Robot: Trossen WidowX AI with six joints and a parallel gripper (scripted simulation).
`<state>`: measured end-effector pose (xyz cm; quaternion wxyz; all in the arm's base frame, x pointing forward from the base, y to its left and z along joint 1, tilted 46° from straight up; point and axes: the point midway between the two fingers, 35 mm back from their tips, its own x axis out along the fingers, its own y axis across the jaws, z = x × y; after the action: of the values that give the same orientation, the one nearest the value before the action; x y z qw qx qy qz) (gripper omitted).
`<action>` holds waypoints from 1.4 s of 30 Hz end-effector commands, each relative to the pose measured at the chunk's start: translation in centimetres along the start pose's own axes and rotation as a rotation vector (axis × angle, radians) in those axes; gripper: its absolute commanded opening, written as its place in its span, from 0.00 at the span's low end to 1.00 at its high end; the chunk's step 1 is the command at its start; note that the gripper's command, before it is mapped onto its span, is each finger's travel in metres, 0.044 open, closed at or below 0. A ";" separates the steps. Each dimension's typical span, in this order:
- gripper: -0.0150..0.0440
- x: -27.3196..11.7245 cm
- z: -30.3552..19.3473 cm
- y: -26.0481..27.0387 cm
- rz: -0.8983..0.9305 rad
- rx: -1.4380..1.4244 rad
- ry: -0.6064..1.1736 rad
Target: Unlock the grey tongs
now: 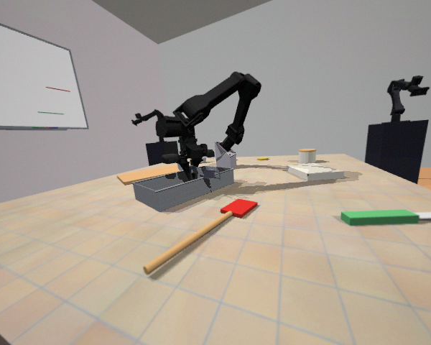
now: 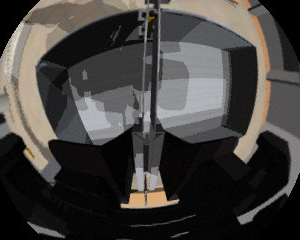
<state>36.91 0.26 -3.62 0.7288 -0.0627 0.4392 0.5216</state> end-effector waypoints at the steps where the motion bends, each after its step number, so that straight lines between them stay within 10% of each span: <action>1: 0.26 0.0 0.0 0.0 0.000 -0.001 0.000; 7: 0.00 -0.8 0.0 -0.2 -0.002 0.000 0.001; 16: 0.00 -12.6 -0.1 -0.1 0.000 0.003 -0.001; 42: 0.00 -13.1 -6.0 -3.0 -0.009 0.280 0.008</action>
<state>35.50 -11.60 2.31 0.7288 0.0051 0.4881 0.4801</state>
